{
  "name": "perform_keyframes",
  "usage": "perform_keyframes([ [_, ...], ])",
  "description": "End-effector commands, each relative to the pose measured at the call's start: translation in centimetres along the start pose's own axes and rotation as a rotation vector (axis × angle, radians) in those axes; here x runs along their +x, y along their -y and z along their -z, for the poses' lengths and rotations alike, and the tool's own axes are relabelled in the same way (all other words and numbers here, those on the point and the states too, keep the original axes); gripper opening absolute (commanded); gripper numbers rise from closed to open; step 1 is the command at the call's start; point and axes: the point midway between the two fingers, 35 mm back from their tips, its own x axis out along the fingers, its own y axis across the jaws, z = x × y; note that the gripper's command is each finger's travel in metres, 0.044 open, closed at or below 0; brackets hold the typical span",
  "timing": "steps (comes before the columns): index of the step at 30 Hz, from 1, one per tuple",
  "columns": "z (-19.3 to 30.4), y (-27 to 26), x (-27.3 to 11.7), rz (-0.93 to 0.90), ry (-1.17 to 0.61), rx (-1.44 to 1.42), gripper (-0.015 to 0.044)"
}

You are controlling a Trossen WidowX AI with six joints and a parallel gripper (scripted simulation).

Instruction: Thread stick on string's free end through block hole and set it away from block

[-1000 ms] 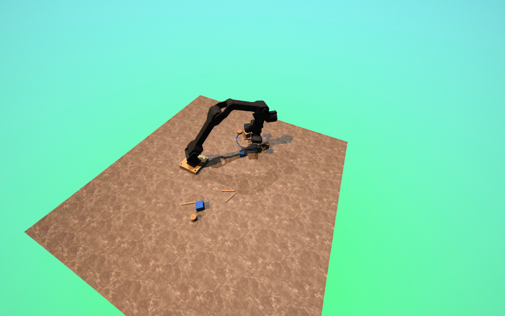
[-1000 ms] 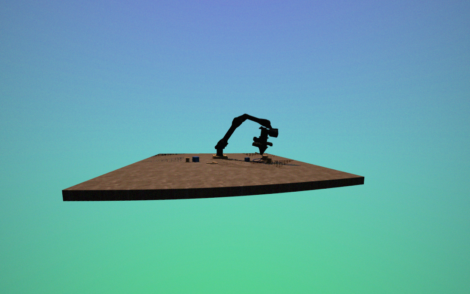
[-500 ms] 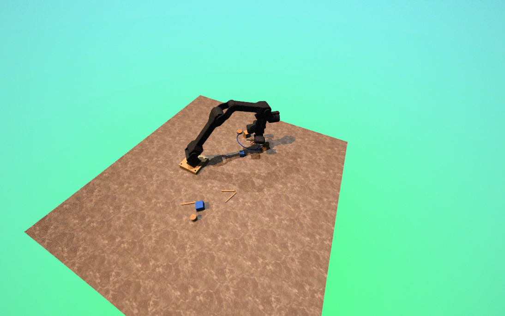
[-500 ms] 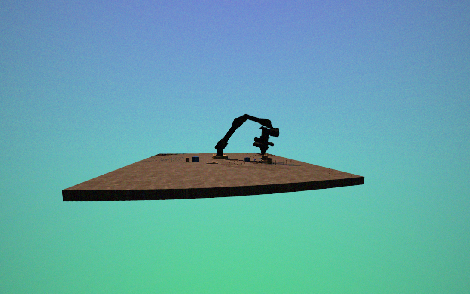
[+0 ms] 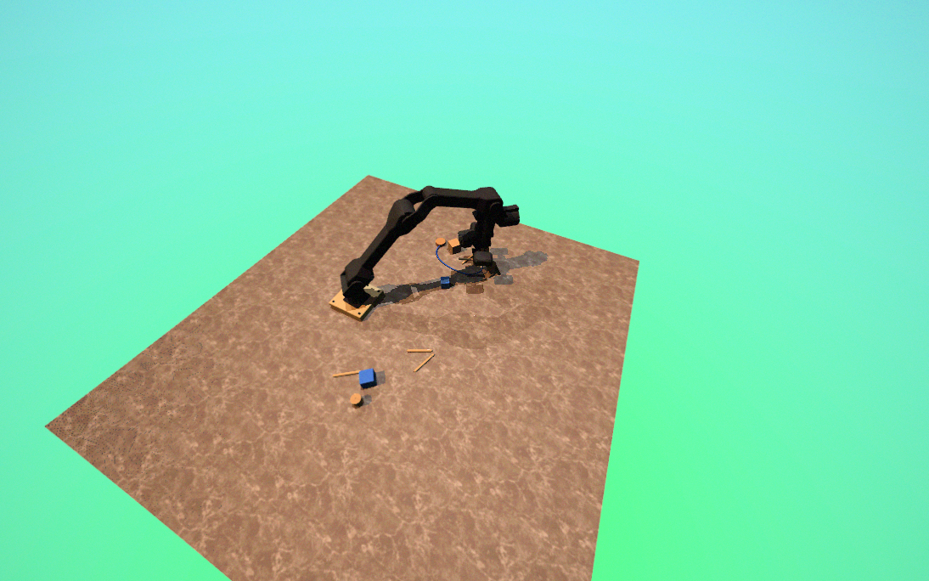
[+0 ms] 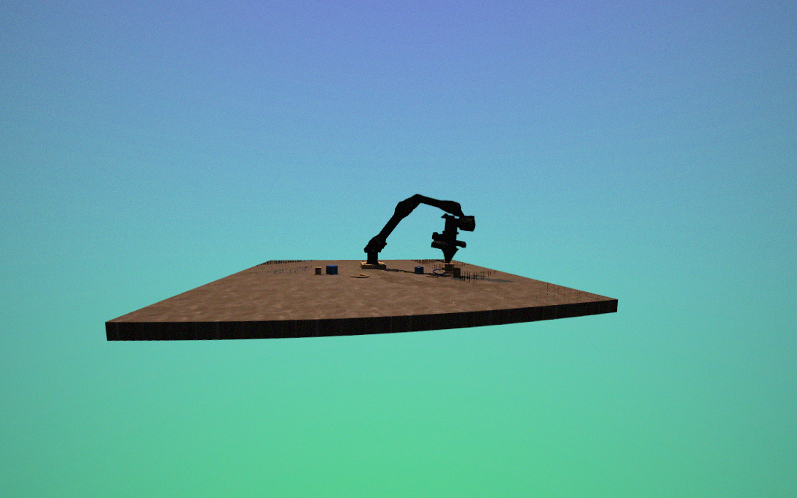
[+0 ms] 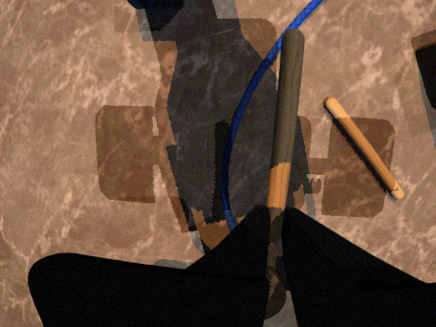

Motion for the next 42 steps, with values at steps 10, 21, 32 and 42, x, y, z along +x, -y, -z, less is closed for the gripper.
perform_keyframes([
  [10,1.6,-0.7,-0.5,-0.004,-0.038,-0.01,0.0],
  [21,2.8,-1.3,-0.6,-0.007,-0.063,-0.013,0.0],
  [32,4.0,-2.0,-0.8,-0.012,-0.088,-0.015,0.0],
  [42,5.0,-2.7,-0.9,-0.016,-0.112,-0.017,0.0],
])
